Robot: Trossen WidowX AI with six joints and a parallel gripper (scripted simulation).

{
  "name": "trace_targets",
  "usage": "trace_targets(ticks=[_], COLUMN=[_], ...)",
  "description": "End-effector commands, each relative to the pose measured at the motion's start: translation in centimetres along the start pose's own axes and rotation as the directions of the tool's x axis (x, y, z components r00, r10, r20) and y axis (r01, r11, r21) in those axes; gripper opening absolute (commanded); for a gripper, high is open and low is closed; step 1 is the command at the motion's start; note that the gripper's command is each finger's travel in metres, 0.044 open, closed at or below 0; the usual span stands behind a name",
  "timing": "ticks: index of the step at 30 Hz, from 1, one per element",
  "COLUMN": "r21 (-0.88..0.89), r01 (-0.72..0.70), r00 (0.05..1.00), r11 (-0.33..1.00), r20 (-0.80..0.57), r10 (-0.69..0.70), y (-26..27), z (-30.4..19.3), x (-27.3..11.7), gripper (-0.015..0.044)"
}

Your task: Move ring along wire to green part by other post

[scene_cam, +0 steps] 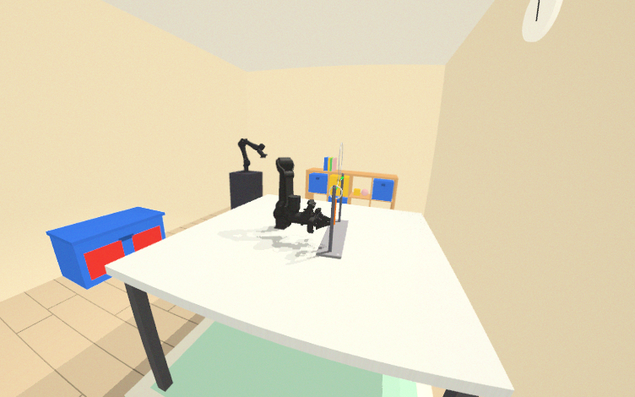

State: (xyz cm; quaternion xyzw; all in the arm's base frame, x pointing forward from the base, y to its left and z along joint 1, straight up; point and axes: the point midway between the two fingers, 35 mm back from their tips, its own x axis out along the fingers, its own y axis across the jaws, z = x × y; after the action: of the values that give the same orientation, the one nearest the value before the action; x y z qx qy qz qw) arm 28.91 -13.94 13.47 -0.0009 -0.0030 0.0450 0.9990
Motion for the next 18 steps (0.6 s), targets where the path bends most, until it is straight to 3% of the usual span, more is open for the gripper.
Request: trace_targets(ticks=[1, 18], r21=[-0.011, -0.011], r01=[0.002, 0.002], r00=[1.0, 1.0], r11=[1.0, 1.0], r20=[0.004, 0.007], r10=[-0.002, -0.002], y=[-0.1, 0.2], z=[0.2, 0.2], x=[0.7, 3.5], gripper=[0.016, 0.016])
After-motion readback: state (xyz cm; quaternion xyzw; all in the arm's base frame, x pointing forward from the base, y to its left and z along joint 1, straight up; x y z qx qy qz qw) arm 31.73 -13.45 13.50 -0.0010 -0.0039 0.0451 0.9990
